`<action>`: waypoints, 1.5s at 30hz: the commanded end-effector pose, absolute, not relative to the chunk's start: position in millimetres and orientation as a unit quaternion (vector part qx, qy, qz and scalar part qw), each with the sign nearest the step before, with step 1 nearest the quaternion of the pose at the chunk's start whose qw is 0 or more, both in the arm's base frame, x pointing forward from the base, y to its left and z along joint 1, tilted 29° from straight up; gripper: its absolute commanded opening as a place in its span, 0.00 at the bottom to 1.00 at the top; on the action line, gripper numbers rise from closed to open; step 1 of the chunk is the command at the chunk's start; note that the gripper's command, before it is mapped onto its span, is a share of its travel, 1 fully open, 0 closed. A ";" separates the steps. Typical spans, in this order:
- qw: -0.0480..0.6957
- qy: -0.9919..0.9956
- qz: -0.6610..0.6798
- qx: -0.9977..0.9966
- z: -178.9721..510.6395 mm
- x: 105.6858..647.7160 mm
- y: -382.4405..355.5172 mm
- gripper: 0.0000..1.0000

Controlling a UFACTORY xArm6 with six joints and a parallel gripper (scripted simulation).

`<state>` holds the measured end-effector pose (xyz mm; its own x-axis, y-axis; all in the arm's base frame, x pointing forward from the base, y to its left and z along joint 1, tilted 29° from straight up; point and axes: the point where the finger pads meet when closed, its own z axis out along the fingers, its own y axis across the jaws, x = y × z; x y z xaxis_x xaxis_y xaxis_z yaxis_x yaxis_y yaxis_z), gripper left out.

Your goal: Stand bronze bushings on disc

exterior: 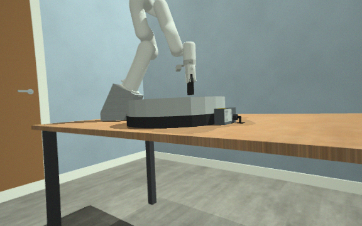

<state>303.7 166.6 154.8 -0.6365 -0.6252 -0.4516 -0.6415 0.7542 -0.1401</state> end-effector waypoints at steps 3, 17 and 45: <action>0.244 0.904 0.017 -0.350 155.8 304.2 167.1 0.41; 0.244 0.904 0.017 -0.350 156.5 304.6 169.1 0.41; 0.244 0.904 0.016 -0.350 102.2 331.5 181.6 0.41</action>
